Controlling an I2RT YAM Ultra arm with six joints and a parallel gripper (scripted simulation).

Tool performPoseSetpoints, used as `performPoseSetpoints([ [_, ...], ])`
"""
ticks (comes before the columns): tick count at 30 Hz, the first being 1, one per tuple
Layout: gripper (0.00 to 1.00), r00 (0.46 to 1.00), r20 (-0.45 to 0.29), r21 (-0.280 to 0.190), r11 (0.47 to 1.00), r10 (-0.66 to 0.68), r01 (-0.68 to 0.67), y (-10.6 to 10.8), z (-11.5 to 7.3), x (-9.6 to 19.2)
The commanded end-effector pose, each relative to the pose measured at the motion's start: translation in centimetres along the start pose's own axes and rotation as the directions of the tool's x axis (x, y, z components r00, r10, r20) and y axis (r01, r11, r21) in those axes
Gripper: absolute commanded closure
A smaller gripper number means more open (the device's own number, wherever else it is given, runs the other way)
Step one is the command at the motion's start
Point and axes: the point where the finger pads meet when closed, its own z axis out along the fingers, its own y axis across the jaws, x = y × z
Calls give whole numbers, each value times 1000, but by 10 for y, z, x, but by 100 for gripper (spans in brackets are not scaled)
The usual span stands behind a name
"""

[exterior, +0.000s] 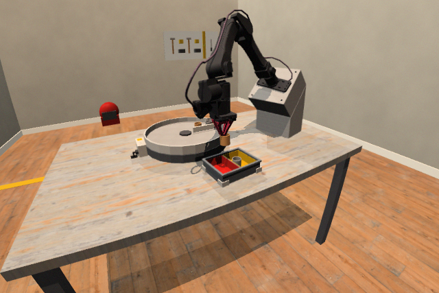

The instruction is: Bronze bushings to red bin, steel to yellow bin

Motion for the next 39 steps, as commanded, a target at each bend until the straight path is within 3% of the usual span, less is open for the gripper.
performPoseSetpoints([
  [1,100,999,34,-15,1000,1,-1,8,-11,-11],
  [8,100,1000,11,-3,1000,-1,1,9,-4,-5],
  [11,100,999,32,-15,1000,5,-4,13,-14,-10],
  [39,100,999,47,-23,1000,5,-4,16,-14,-14],
])
